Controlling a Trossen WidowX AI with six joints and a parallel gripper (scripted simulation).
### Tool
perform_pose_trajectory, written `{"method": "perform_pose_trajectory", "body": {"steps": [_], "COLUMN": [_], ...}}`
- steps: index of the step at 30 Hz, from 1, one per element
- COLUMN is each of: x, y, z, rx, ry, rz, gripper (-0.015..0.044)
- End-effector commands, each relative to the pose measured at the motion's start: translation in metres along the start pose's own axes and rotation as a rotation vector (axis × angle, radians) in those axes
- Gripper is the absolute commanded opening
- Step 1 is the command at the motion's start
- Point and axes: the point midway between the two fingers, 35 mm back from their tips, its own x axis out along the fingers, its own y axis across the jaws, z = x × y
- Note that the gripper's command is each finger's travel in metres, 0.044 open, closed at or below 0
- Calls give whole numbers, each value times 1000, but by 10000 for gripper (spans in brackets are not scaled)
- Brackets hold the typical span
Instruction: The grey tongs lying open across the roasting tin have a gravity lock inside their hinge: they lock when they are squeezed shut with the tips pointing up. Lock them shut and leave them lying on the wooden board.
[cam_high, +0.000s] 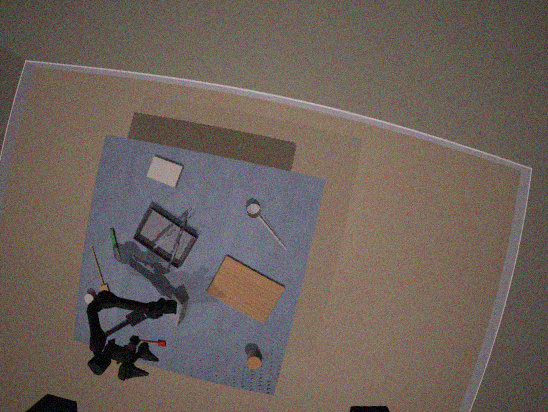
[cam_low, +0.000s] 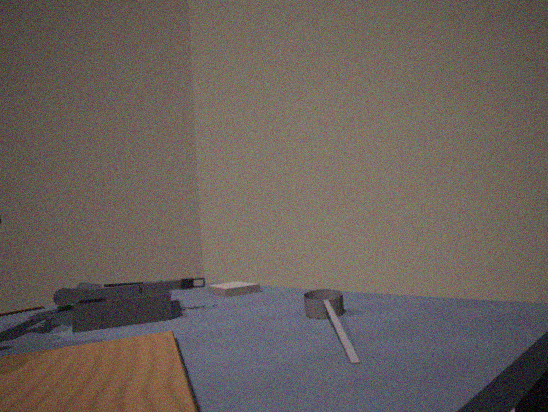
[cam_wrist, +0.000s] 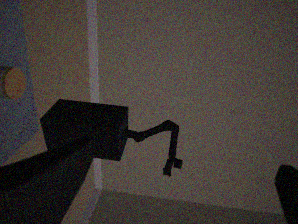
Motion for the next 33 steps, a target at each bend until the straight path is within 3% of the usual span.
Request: {"method": "perform_pose_trajectory", "body": {"steps": [1,9,17,25,33], "x": [17,23,-6,-65,-141], "y": [-1,30,99,193,300], "z": [64,201,318,406,449], "rx": [54,138,190,227,246], "ry": [-177,-439,-482,-267,201], "rz": [99,423,837,1265,1538], "gripper": [440,440,440,440,440]}}
